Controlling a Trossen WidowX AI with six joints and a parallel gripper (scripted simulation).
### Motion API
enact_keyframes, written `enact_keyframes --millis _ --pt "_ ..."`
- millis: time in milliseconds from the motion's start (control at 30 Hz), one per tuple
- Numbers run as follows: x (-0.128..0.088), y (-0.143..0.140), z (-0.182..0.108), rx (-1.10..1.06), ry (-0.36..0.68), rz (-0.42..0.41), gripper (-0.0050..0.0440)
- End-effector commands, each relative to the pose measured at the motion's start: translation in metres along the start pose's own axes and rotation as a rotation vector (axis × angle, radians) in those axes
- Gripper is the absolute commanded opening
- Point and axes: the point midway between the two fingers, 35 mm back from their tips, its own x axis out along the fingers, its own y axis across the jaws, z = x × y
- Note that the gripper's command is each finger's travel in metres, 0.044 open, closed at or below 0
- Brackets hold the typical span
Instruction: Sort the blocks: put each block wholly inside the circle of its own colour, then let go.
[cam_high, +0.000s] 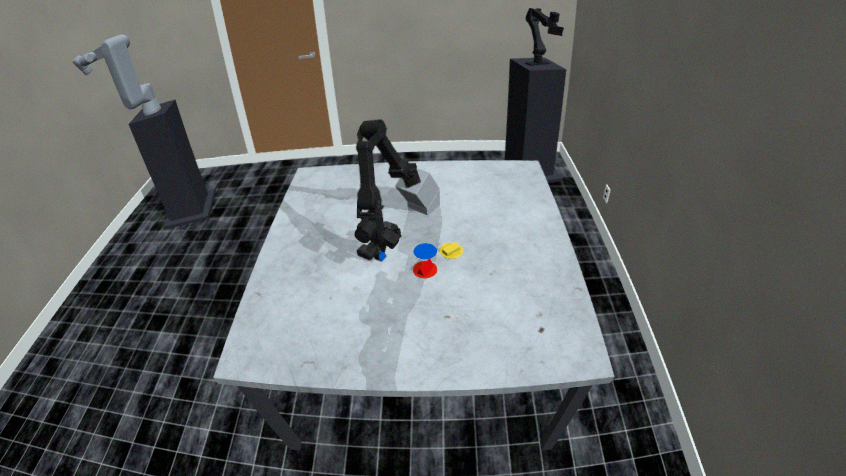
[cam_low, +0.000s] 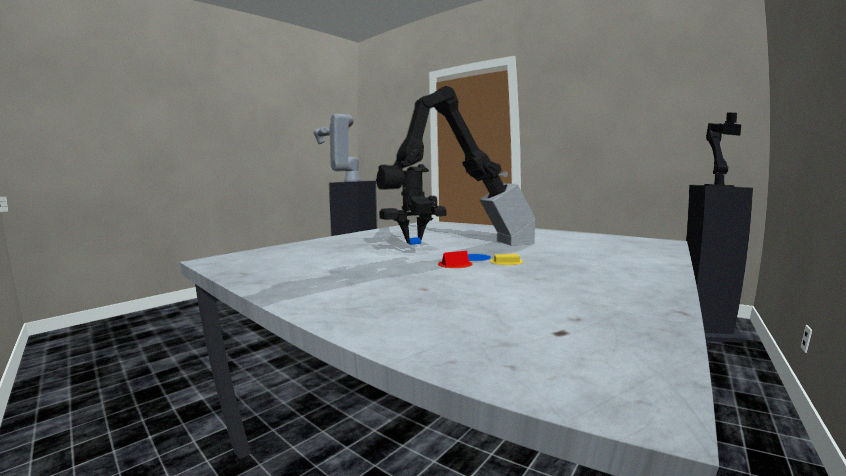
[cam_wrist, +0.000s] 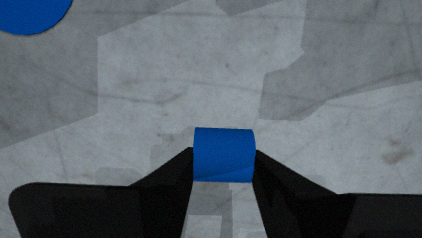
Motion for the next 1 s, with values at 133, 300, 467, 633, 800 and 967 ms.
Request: enact_keyframes --millis 133,300,467,633,800,967 --pt "-0.030 -0.010 0.001 0.009 -0.005 -0.032 0.0085" --pt "-0.044 -0.009 0.001 0.009 -0.005 -0.033 0.0085" --pt "-0.060 -0.008 0.001 0.009 -0.006 -0.033 0.0085" --pt "-0.077 -0.005 0.000 0.009 -0.006 -0.033 0.0085" --pt "-0.087 -0.003 -0.001 0.009 -0.006 -0.033 0.0085" --pt "-0.097 -0.004 -0.002 0.013 -0.007 -0.045 0.0085"
